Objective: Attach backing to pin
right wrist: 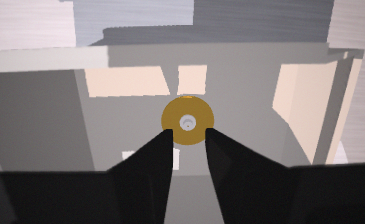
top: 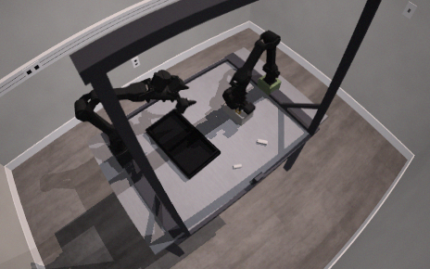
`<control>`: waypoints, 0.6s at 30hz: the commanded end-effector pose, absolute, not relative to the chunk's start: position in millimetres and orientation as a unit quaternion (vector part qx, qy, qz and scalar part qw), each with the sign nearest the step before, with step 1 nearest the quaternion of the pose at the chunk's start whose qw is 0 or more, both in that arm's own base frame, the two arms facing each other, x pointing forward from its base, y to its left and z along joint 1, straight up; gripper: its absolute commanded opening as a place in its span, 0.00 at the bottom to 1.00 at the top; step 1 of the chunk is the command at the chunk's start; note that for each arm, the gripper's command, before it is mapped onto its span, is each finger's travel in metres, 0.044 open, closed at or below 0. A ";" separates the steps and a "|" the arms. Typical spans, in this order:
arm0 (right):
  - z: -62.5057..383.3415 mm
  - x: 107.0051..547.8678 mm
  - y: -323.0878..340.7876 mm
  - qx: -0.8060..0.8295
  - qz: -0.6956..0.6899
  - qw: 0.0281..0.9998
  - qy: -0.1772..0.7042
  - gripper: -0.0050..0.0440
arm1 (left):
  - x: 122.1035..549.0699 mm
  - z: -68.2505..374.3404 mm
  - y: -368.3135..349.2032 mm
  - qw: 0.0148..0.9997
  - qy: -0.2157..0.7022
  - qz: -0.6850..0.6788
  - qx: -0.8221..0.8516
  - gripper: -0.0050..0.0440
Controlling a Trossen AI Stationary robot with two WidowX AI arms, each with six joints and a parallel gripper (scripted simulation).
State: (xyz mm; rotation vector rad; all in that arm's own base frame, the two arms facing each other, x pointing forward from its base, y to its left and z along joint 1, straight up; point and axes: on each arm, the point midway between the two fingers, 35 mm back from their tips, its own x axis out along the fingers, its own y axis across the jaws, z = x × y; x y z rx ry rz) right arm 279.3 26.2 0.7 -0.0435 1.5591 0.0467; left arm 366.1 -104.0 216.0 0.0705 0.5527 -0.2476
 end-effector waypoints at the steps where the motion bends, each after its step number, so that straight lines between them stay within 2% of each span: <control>1: 28.7 286.2 27.3 -0.018 0.020 0.724 0.689 0.29 | 366.5 224.6 -104.5 0.957 0.261 -0.122 0.033 1.00; 8: 74.2 284.3 26.9 -0.018 0.020 0.724 0.689 0.29 | 366.5 224.6 -104.5 0.957 0.261 -0.122 0.033 1.00; 14: 75.5 273.3 22.2 -0.020 0.022 0.726 0.687 0.58 | 366.5 224.6 -104.5 0.957 0.261 -0.122 0.033 1.00; 18: 79.5 268.1 20.0 -0.022 0.027 0.754 0.655 0.78 | 366.5 224.6 -104.5 0.957 0.261 -0.122 0.033 1.00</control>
